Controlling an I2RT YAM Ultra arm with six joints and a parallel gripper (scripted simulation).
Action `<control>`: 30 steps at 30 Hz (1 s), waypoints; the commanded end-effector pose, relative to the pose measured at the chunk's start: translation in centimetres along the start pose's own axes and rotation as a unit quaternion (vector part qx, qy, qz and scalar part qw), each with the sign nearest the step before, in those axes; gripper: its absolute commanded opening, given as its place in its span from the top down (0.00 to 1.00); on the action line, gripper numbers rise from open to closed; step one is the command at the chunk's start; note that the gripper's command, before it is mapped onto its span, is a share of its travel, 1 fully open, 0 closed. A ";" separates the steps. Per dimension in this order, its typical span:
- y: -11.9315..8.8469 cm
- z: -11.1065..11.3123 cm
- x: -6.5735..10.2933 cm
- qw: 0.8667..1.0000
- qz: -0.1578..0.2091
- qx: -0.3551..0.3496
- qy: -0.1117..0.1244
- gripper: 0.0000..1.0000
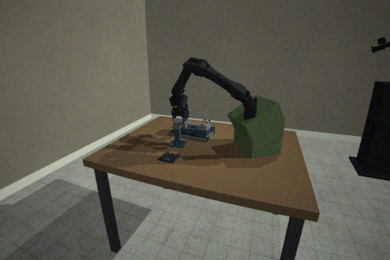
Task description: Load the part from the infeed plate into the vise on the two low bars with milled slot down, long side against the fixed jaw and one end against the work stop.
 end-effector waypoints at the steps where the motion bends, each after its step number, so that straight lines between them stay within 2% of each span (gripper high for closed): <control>1: -0.5 1.5 1.7 1.000 -0.010 0.016 0.018 1.00; 27: -1.0 1.4 2.0 1.000 -0.012 0.021 0.019 1.00; 30: -1.0 0.6 1.8 1.000 -0.007 0.010 0.016 1.00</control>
Point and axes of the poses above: the point where the finger pads meet when closed, its own x axis back along the fingers, its own z axis across the jaws, y = z × x, the point moved 7 cm from there along x, back along the fingers, and after that the axes turned 15 degrees about x, right-handed, at the moved point
